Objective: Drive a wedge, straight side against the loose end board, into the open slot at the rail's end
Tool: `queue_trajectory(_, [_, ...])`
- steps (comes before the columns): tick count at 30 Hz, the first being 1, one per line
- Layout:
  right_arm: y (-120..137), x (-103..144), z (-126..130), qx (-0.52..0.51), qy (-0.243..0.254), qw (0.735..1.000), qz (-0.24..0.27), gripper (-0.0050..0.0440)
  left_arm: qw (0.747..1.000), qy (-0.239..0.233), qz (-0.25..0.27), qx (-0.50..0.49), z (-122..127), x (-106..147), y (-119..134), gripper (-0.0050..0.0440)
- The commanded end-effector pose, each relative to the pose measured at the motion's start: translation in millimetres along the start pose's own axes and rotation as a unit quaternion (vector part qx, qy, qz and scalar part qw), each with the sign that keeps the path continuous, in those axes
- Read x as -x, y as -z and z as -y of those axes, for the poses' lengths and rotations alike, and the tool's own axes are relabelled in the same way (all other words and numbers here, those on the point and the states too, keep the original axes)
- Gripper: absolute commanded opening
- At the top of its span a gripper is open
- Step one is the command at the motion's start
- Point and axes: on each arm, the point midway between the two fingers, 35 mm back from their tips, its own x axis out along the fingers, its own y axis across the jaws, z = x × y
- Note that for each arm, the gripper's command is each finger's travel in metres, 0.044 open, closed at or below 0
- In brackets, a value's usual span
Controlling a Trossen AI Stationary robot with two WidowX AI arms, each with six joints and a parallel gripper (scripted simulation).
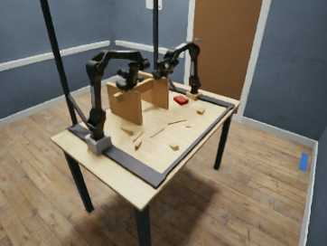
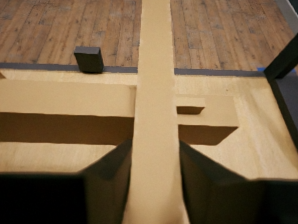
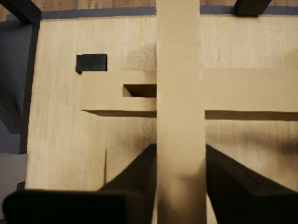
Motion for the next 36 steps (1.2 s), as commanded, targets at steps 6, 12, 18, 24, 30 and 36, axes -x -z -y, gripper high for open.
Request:
queue_trajectory(6, [-2.1,1.4,-0.1,0.005,0.005,1.000,0.002,-0.0050,1.000,-0.016,0.005,-0.016,-0.1,8.7,-8.8,-0.0050])
queue_trajectory(12, [-2.1,1.4,-0.1,0.005,0.005,1.000,0.002,-0.0050,1.000,-0.015,0.004,-0.014,-0.5,8.1,-8.2,-0.0050])
queue_trajectory(18, [-2.1,1.4,-0.1,0.005,0.005,1.000,0.002,-0.0050,1.000,-0.018,-0.002,-0.012,-8.4,7.0,-2.5,-0.0050])
queue_trajectory(24, [-2.1,1.4,-0.1,0.005,0.005,1.000,0.002,-0.0050,1.000,-0.023,-0.003,-0.014,-11.3,8.4,-1.8,-0.0050])
queue_trajectory(30, [-2.1,1.4,-0.1,0.005,0.005,1.000,0.002,-0.0050,0.999,-0.031,-0.004,-0.017,-15.8,10.6,-0.7,-0.0050])
queue_trajectory(36, [-2.1,1.4,-0.1,0.005,0.005,1.000,0.002,-0.0050,0.999,-0.038,-0.005,-0.019,-20.3,12.9,0.4,-0.0050])
